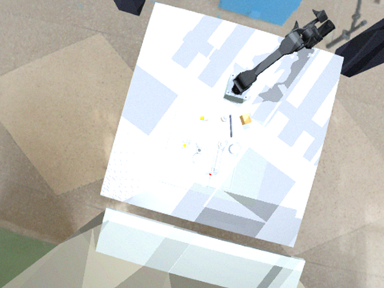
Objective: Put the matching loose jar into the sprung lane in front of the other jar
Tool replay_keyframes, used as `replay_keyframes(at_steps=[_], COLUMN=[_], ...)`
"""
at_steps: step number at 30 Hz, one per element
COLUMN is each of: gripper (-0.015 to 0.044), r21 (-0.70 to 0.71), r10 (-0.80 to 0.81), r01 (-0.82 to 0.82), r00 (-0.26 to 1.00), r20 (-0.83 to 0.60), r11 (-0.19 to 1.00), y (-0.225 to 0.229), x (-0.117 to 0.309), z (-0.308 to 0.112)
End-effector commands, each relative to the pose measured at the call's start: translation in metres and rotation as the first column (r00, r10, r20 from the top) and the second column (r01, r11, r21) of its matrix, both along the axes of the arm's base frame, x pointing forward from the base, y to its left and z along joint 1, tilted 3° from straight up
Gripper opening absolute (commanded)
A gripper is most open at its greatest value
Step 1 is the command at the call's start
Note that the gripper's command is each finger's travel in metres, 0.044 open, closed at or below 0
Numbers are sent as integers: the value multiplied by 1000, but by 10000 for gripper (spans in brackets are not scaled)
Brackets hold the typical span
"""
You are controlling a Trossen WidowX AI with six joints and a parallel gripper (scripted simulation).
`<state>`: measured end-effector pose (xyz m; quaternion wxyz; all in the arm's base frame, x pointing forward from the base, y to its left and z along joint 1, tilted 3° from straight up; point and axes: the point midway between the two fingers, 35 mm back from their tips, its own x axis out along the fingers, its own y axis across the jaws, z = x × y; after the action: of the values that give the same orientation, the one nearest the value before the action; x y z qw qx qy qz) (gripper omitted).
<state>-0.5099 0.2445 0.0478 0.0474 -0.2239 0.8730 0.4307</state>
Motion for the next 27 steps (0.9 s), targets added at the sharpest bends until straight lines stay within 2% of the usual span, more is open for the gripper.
replay_keyframes(at_steps=[1,6,10,15,24,27], gripper=[440,440,440,440,440,440], r21=[75,155,267,338,503,543], r10=[-143,-301,-388,-461,-633,-694], r01=[141,290,359,410,492,516], r00=[989,952,919,884,760,695], r20=[23,53,65,85,150,187], r11=[987,944,894,848,711,663], y=[59,117,147,169,205,212], x=[43,103,147,187,298,347], z=[7,13,17,19,24,23])
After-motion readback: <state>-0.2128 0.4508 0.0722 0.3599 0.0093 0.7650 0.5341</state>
